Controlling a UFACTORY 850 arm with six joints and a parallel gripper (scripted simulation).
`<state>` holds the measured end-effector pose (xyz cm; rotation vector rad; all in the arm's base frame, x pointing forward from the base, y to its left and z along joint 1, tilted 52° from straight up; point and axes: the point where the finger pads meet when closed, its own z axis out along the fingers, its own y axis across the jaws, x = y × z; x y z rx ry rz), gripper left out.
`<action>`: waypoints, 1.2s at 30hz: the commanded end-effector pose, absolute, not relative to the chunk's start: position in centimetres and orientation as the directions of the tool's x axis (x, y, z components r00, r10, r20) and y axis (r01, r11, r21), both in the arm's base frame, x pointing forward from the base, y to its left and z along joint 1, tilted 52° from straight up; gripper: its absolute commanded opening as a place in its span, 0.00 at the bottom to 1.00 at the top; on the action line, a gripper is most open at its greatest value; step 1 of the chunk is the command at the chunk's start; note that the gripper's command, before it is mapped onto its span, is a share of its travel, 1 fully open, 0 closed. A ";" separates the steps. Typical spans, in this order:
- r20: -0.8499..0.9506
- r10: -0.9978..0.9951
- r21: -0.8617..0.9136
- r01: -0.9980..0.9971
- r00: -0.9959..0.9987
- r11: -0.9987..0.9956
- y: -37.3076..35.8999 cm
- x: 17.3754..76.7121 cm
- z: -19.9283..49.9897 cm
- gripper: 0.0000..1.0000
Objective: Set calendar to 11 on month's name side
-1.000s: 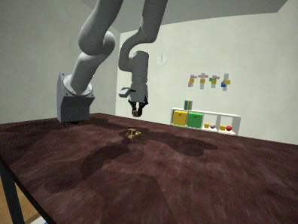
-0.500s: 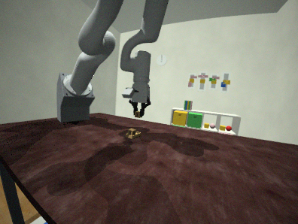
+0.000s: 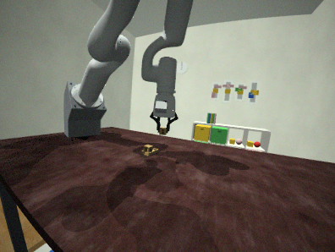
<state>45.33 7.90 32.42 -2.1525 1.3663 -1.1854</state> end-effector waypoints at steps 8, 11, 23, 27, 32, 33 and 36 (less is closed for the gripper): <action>0.657 -0.645 -0.423 -0.517 0.391 -0.744 7.9 47.8 35.1 0.29; 0.681 -0.599 -0.383 -0.492 0.421 -0.782 7.9 48.3 35.6 0.29; 0.767 -0.321 -0.152 -0.329 0.556 -0.932 8.0 50.6 38.3 0.29; 0.780 -0.214 -0.068 -0.261 0.588 -0.963 8.0 51.4 39.3 0.29; 0.784 -0.134 -0.006 -0.209 0.607 -0.978 8.0 52.0 40.1 0.29; 0.784 -0.123 0.003 -0.202 0.609 -0.979 8.0 52.1 40.2 0.29; 0.781 -0.013 0.087 -0.129 0.625 -0.988 7.9 52.8 41.2 0.29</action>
